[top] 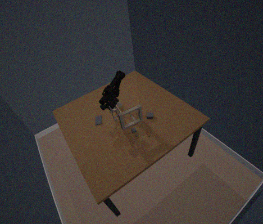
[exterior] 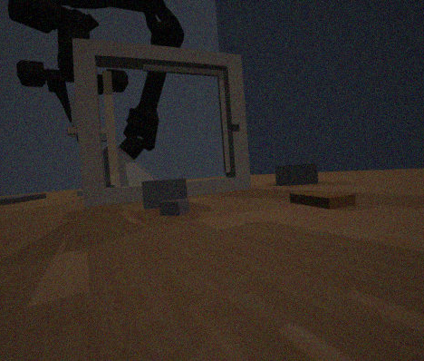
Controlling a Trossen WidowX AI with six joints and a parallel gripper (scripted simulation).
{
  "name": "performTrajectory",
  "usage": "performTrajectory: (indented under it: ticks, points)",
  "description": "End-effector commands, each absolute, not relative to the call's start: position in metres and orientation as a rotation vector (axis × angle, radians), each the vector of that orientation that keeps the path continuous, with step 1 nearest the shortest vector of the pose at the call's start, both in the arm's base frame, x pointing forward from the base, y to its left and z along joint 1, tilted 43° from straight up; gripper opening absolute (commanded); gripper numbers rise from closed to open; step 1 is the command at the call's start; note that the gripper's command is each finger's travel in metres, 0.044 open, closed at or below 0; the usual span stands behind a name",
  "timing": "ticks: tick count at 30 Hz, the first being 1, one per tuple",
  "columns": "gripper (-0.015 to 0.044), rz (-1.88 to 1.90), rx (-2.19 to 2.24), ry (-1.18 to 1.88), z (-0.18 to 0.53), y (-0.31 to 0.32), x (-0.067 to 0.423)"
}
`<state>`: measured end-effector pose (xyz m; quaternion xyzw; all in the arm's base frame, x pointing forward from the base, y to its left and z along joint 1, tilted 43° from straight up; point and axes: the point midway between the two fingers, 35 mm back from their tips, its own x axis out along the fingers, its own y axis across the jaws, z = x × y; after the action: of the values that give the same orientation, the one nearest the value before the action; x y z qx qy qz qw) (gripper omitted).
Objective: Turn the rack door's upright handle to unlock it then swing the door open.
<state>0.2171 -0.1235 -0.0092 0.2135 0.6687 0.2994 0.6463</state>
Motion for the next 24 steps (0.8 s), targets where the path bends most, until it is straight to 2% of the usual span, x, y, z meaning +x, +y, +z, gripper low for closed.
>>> performTrajectory:
  ticks: [1,10,24]
  points:
    - [0.0050,0.689,0.471,1.518,-0.009,-0.125,0.217]
    - [0.0287,0.689,0.471,1.518,-0.009,-0.125,0.217]
    - [0.0296,0.687,0.471,1.519,0.001,-0.135,0.220]
